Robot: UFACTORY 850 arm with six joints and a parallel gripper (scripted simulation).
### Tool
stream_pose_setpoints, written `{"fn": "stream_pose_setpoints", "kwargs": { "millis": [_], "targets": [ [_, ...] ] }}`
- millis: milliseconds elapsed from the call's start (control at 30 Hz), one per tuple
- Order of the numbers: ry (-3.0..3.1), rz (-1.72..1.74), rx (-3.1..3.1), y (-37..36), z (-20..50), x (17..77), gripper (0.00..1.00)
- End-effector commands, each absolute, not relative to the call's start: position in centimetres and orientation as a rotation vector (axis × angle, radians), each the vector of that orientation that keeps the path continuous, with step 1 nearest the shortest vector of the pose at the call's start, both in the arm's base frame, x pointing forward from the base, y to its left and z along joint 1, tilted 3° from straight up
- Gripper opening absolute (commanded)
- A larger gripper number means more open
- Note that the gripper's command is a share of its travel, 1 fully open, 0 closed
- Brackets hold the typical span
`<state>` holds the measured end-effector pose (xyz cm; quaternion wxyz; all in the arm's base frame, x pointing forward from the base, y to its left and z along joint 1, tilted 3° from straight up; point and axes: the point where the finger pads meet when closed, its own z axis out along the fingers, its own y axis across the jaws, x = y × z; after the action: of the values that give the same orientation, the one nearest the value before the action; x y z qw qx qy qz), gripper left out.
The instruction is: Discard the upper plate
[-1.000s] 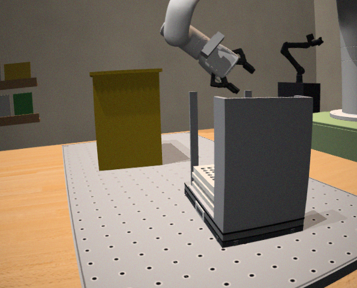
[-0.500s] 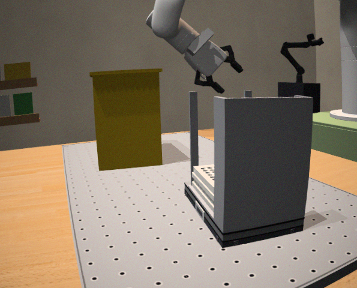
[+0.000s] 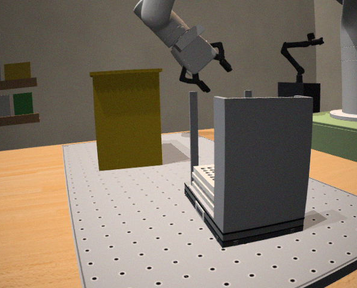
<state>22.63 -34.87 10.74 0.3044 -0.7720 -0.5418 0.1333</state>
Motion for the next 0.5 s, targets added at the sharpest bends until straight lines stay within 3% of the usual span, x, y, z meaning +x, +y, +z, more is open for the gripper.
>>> {"fn": "stream_pose_setpoints", "kwargs": {
  "millis": [0,467],
  "targets": [
    [-1.450,0.369,-2.067,-34.5,10.9,24.1,1.00],
    [-1.510,0.416,-2.157,-32.1,11.5,29.6,1.00]
  ]
}}
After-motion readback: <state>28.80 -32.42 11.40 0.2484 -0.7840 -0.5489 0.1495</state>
